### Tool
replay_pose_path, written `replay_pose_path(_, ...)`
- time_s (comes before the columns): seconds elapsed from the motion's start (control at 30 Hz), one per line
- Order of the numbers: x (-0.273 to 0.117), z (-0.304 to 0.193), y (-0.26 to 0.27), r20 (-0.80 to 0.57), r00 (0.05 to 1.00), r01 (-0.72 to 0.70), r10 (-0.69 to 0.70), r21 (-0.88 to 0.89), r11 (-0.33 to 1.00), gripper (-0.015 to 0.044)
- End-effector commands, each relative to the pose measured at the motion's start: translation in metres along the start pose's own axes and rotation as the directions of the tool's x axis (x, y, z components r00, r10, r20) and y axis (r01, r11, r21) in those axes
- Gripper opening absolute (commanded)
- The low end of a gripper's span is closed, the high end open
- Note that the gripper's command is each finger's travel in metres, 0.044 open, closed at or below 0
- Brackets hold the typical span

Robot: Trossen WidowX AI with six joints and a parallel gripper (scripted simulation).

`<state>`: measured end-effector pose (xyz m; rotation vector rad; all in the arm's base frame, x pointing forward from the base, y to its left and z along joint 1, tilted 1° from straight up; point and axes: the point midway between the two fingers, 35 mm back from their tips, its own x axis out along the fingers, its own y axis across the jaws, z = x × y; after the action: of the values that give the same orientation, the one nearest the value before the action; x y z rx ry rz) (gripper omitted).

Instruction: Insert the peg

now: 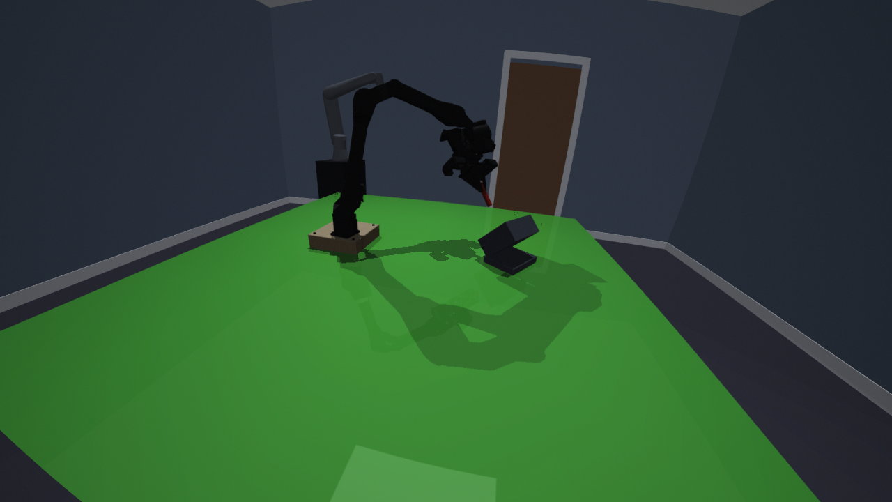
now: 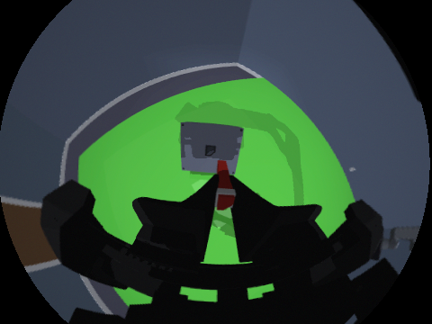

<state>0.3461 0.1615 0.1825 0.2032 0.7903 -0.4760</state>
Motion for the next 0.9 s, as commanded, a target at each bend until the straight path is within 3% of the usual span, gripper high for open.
replay_pose_path(0.0,-0.004,-0.003,0.006,0.016,1.0,-0.011,0.011,0.007,1.0,0.0)
replay_pose_path(0.87,0.035,-0.003,0.016,0.043,0.998,-0.035,0.034,0.017,0.999,0.0)
